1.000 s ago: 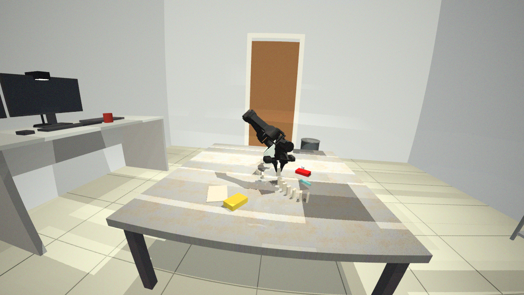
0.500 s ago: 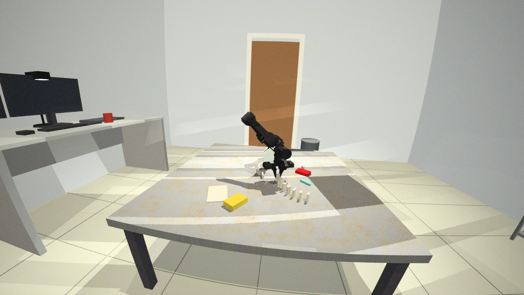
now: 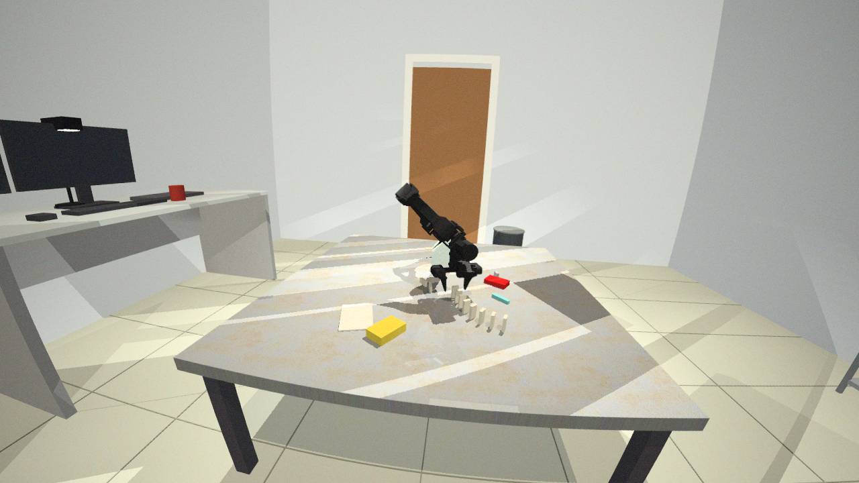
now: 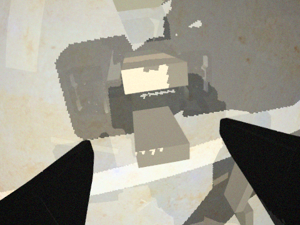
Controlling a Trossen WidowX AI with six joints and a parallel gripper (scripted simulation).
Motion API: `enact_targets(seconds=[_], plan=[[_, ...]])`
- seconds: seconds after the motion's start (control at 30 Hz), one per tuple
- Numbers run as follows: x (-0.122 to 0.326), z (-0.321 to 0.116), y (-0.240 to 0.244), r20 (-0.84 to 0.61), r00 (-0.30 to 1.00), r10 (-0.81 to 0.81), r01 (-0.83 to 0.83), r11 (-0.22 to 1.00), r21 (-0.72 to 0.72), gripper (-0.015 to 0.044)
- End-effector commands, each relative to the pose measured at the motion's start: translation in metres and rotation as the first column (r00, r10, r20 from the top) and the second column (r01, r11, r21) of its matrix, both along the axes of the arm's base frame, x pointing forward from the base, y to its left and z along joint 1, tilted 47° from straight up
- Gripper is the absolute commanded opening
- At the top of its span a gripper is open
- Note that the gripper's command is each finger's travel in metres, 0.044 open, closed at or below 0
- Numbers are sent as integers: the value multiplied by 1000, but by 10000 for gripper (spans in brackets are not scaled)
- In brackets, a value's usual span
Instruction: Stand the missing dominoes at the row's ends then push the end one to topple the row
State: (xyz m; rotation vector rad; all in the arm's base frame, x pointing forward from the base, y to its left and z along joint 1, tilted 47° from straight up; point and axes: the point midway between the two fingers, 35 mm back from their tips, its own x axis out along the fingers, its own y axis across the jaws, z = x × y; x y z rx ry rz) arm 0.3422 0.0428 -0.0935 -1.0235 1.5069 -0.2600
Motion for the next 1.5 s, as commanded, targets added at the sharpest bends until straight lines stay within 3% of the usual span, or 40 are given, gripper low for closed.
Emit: enact_targets(seconds=[0.0,0.1,0.33,0.53,0.9,1.47], plan=[[0,0,-1,-2,1000,3,-3,1000,-4,440],[1,7,9,0,1000,5,-5,1000,1,440],[-15,85,90,-1,1000,1,-1,1000,7,440],[-17,90,94,-2,1000,0,0,1000,5,440],[-26,105,-27,110,988,-109,107,994,21,440],[-19,60,-77,113,987,-111,109,994,18,440]])
